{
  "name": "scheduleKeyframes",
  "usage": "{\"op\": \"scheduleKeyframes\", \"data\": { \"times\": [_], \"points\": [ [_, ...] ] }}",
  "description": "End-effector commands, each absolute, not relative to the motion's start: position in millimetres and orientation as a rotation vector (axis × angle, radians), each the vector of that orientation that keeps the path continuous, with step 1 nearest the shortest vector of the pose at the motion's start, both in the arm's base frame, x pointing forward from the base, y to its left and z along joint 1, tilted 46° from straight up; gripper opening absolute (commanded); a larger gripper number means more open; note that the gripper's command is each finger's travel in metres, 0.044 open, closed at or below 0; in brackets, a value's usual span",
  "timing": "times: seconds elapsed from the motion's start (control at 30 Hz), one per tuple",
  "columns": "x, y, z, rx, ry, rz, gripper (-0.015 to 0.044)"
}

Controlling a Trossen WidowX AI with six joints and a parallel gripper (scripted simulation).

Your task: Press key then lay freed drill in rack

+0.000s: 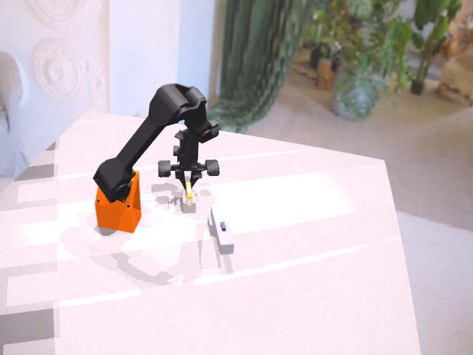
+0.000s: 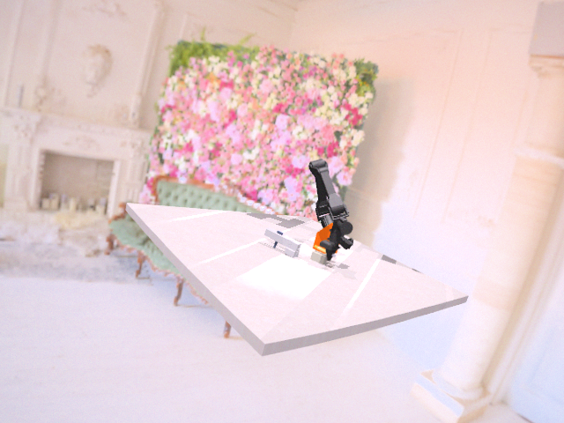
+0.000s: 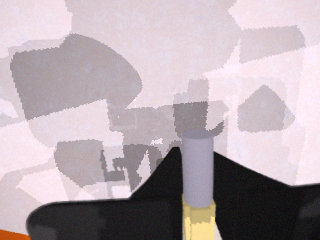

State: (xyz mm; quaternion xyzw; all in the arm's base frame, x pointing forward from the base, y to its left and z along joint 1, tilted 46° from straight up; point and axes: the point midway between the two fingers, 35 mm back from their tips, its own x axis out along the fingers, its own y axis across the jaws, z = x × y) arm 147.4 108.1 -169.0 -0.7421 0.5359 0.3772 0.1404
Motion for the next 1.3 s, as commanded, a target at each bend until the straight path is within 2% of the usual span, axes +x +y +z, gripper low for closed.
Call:
{"op": "scheduleKeyframes", "data": {
  "times": [0.0,1.27],
  "points": [
    [148.1,103.2,-172.6,-2.153,1.551,1.09,0.0],
    [150.2,89.9,-182.0,-2.154,1.552,1.089,0.0]
  ]
}}
